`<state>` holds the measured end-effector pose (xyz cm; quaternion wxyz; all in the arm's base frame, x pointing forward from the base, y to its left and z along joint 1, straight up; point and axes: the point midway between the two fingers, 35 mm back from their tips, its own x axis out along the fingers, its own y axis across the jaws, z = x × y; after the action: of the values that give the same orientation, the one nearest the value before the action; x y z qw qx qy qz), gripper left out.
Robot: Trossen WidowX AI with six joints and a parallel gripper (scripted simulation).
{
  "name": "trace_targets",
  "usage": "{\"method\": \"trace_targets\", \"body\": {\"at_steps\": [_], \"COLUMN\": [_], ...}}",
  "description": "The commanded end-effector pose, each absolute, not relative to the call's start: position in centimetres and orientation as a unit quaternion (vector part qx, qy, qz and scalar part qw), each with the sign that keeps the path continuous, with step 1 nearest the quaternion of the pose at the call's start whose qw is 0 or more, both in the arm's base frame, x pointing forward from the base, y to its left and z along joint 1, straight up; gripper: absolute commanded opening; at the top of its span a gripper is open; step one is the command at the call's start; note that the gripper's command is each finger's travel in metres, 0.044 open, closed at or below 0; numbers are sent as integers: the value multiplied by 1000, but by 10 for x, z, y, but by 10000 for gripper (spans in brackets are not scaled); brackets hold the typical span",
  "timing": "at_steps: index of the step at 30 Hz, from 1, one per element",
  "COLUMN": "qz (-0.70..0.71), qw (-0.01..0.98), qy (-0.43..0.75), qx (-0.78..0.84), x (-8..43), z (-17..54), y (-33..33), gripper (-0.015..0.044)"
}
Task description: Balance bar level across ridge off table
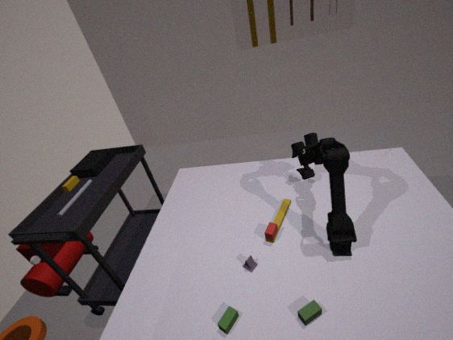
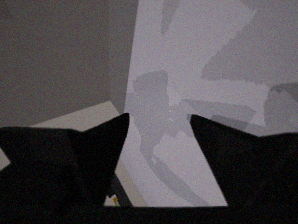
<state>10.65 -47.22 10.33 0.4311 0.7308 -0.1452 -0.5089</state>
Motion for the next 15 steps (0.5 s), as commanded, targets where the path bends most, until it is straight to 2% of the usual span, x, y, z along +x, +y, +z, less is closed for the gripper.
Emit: {"method": "trace_targets", "body": {"at_steps": [1, 15], "qz": [-515, -531], "qw": [429, 419], "qy": [-108, 23], "qx": [734, 736], "x": [131, 196], "z": [106, 110], "y": [-457, -388], "gripper": [315, 315]}}
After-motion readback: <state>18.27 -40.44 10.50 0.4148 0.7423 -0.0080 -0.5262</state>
